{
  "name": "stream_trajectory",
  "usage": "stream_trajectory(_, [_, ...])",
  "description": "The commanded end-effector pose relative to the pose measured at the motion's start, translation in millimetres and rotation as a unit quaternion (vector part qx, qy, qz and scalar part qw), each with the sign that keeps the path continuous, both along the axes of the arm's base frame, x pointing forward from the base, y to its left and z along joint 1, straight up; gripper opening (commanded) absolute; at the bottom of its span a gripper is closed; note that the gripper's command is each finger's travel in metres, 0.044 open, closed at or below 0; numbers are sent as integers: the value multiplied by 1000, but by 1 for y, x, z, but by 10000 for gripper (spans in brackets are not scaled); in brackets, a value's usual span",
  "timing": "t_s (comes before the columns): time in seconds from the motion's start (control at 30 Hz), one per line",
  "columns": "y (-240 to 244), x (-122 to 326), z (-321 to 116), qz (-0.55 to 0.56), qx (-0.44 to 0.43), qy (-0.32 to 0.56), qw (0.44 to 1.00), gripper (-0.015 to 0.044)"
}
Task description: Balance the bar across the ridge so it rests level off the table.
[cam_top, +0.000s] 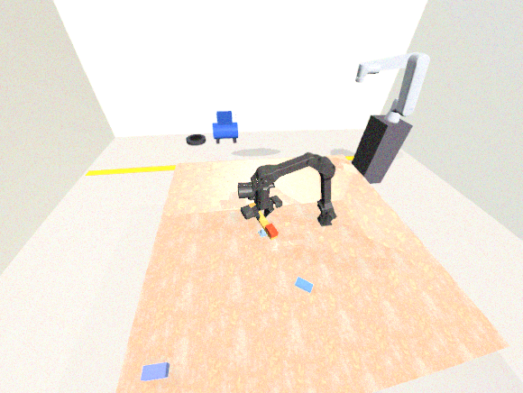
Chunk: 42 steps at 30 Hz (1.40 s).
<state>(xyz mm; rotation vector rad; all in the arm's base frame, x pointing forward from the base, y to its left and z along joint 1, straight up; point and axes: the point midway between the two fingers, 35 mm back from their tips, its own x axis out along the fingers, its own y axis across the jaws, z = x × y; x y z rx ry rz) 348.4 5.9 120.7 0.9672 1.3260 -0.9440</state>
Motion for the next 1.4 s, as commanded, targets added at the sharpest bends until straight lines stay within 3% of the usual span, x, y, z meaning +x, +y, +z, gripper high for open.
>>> stream_trajectory(0.0, [0, 0, -6, -2, 1, -1, 1000, 0])
stream_trajectory(1.37, [0, 0, -24, -2, 1, -1, 1000, 0])
